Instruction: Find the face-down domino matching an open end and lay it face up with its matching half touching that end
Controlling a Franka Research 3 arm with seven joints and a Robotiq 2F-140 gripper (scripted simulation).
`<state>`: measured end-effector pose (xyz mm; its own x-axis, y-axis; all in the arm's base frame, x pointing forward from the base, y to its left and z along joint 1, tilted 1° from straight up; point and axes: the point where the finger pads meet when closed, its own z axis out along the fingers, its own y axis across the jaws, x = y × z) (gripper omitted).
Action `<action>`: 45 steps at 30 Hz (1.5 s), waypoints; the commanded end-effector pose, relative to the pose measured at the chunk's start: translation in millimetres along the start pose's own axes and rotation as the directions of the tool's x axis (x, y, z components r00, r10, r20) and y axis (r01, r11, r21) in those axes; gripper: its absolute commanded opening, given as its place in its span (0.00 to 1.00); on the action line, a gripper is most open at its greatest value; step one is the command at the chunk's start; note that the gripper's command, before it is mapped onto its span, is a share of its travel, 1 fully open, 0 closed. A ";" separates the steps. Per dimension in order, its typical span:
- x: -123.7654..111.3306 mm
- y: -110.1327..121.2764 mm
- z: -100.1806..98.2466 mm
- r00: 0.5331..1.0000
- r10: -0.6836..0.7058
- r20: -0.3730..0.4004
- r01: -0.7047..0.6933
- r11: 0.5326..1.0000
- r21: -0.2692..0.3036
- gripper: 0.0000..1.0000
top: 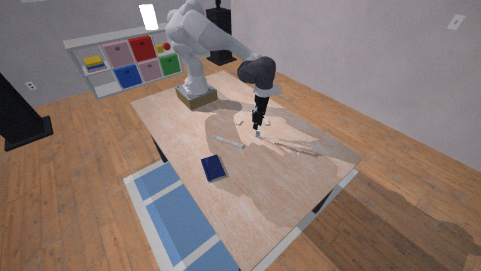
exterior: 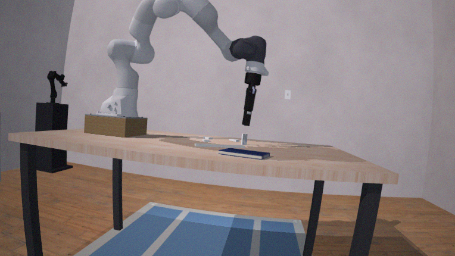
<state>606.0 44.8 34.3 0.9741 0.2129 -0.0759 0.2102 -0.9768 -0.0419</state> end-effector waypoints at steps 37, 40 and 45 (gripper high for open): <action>3.4 -5.7 7.0 0.398 0.916 -0.060 -0.914 0.401 0.059 0.33; 3.5 -5.7 9.7 0.398 0.916 -0.060 -0.914 0.401 0.059 0.33; 3.8 -5.7 12.6 0.398 0.916 -0.060 -0.914 0.401 0.059 0.33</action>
<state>605.1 50.0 23.0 0.6468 -0.7625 -0.0163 -0.7626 -0.6469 0.0006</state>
